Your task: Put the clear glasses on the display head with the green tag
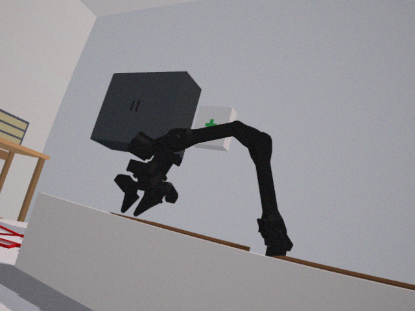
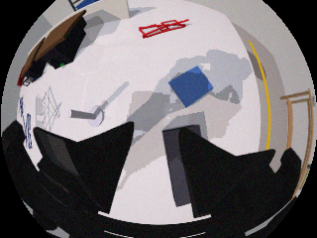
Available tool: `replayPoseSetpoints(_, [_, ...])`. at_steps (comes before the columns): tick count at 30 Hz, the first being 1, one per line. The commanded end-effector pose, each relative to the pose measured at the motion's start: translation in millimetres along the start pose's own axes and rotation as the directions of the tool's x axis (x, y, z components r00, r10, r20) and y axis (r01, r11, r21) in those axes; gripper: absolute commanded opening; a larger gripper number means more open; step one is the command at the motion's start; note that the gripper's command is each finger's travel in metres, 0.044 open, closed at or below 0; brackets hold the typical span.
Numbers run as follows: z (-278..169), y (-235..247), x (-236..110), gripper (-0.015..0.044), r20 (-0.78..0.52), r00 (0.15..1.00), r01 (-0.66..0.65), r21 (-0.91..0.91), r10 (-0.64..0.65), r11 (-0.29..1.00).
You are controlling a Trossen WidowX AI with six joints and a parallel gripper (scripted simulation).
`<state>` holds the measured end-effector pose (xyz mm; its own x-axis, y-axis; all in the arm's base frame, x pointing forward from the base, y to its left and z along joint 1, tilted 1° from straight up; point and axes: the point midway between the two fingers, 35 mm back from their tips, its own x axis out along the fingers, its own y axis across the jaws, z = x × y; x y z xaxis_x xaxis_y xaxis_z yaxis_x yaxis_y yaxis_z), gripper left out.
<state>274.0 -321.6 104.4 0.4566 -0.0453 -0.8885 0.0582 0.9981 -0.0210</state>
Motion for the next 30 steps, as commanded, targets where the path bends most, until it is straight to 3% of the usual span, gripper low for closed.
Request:
replayPoseSetpoints(1, [23,66,14,0.0200,-0.070,0.996,-0.057,-0.044,0.054,0.997])
replayPoseSetpoints(9, [25,200,23,0.0200,-0.233,0.967,-0.149,-0.179,0.105,0.973])
replayPoseSetpoints(18, [-30,321,11,0.0200,-0.403,0.914,-0.170,-0.286,0.042,0.943])
replayPoseSetpoints(25, [-44,337,6,0.0200,-0.423,0.906,-0.164,-0.308,0.020,0.937])
replayPoseSetpoints(28, [-44,337,6,0.0121,-0.423,0.906,-0.164,-0.308,0.020,0.937])
replayPoseSetpoints(30, [-44,337,6,0.0120,-0.423,0.906,-0.164,-0.308,0.020,0.937])
